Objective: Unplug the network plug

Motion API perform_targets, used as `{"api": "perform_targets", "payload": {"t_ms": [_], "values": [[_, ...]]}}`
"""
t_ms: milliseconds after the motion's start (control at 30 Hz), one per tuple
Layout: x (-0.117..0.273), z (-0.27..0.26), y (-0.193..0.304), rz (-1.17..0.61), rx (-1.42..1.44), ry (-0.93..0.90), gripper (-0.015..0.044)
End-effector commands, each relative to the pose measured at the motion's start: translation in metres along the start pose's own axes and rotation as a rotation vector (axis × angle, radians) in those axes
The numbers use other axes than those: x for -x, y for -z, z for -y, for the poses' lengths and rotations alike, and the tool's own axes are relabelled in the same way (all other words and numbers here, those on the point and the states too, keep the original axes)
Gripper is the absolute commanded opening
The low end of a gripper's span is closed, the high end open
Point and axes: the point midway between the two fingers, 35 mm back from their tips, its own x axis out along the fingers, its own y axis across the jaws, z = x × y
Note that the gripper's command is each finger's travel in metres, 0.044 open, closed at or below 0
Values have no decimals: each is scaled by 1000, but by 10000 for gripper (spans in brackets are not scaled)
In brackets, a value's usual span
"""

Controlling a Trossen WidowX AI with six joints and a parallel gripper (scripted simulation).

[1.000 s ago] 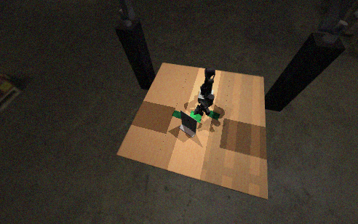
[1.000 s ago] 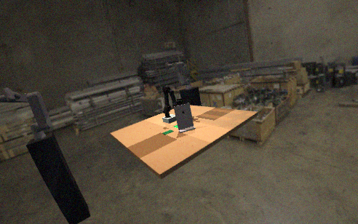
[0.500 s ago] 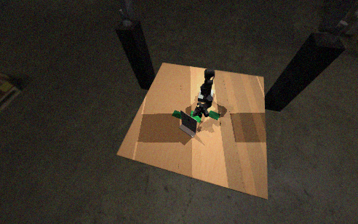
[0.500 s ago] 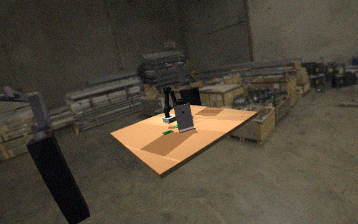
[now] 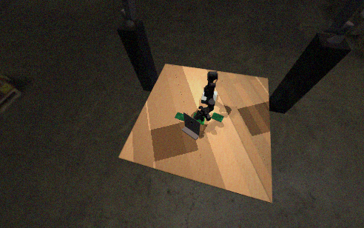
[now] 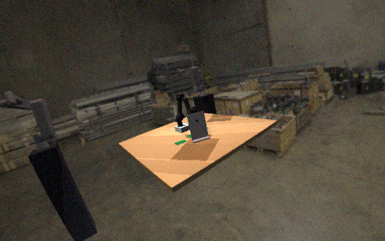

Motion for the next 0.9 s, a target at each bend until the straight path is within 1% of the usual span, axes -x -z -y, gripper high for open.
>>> {"api": "perform_targets", "payload": {"t_ms": [0,233,867], "values": [[-7,1,-3,3,3,3,156],[-16,1,-5,3,4,5,156],[-16,1,-5,3,4,5,29]]}}
